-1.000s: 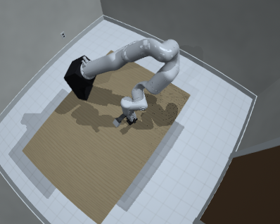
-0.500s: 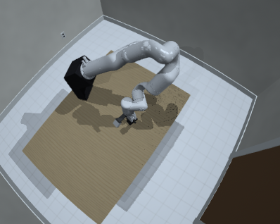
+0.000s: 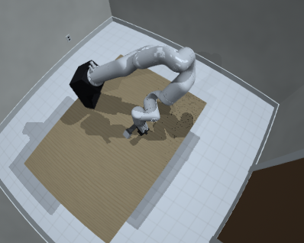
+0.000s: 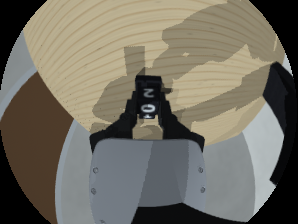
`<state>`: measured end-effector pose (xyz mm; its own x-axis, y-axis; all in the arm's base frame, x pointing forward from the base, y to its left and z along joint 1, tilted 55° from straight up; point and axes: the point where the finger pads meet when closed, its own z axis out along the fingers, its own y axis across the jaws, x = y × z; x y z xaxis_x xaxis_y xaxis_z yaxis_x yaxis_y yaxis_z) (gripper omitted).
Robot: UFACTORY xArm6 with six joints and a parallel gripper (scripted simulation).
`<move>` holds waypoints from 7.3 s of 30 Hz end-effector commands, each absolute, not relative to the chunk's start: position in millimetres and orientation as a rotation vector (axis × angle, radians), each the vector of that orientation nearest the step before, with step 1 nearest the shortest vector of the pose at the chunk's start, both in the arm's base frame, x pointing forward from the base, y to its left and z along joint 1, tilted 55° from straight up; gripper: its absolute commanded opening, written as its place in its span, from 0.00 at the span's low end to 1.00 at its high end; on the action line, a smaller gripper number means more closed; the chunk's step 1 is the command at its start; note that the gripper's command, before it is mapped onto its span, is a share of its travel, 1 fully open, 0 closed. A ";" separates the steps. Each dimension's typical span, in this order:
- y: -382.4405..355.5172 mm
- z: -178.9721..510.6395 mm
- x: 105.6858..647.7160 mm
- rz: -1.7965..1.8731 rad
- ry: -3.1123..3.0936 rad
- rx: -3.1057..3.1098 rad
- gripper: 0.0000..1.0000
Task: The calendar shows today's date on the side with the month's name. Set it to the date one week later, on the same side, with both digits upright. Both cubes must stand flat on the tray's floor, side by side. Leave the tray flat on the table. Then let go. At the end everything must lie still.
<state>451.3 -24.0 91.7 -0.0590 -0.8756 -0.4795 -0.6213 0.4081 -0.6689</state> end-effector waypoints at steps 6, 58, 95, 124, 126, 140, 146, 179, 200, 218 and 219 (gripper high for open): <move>-23.3 89.6 454.5 -0.358 1.770 -1.302 0.27; -21.3 85.3 460.4 -0.358 1.770 -1.302 0.27; -20.4 83.3 463.2 -0.358 1.770 -1.302 0.27; -20.4 83.3 463.2 -0.358 1.770 -1.302 0.27; -20.4 83.3 463.2 -0.358 1.770 -1.302 0.27; -20.4 83.3 463.2 -0.358 1.770 -1.302 0.47; -20.4 83.3 463.2 -0.358 1.770 -1.302 0.47; -42.9 132.8 395.0 -0.358 1.770 -1.302 0.47; -43.6 134.4 392.9 -0.358 1.770 -1.302 1.00; -50.4 149.4 372.2 -0.358 1.770 -1.302 1.00; -51.5 151.9 368.8 -0.358 1.770 -1.302 1.00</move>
